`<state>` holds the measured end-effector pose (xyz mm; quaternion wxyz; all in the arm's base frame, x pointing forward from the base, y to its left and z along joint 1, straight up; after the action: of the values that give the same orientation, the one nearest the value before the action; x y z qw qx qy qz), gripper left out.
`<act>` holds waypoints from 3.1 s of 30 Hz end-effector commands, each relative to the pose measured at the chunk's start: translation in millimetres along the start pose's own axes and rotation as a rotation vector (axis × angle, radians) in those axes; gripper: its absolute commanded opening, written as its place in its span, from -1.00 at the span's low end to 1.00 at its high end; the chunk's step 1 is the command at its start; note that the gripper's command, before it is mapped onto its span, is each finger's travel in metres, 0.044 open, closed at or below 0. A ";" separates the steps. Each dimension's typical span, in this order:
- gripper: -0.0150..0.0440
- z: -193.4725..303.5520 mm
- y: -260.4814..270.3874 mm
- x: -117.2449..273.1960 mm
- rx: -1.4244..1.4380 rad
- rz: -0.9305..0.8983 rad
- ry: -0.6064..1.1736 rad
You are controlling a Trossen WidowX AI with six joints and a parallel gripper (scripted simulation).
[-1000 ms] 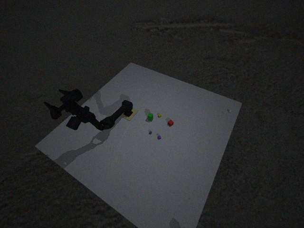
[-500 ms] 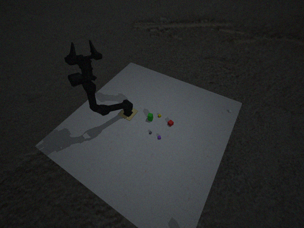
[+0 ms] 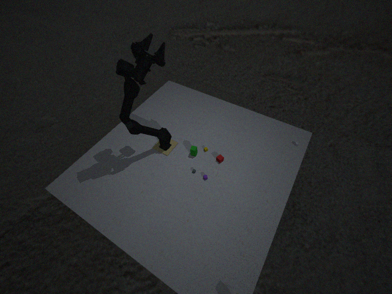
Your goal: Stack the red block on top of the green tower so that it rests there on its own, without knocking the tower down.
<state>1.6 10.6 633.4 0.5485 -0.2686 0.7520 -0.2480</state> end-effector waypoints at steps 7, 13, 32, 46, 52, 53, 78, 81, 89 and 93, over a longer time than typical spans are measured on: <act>1.00 66.8 88.9 -63.5 -0.227 -0.253 0.336; 1.00 131.5 139.8 -83.5 -0.394 -0.339 0.633; 1.00 302.7 230.4 -53.6 -0.834 -0.226 1.435; 1.00 427.7 281.0 56.3 -1.158 0.262 2.258; 1.00 459.9 294.7 111.8 -1.195 0.590 2.591; 1.00 463.4 296.2 119.6 -1.193 0.641 2.635; 1.00 485.8 333.0 164.1 -1.190 0.683 2.670; 1.00 487.5 336.3 167.3 -1.190 0.683 2.670; 1.00 491.7 345.1 176.0 -1.190 0.683 2.670; 1.00 493.6 349.5 180.5 -1.190 0.683 2.670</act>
<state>382.9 106.2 145.6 -0.6768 0.1532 0.7001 0.1684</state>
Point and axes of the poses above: the point midway between the two fingers, 35 mm back from their tips, its own x axis back along the fingers, its own y axis across the jaws, z = x × y, the point moved 8 cm from there along x, back along the fingers, and after that the axes turned 9 degrees about -x, right-handed, at the moved point
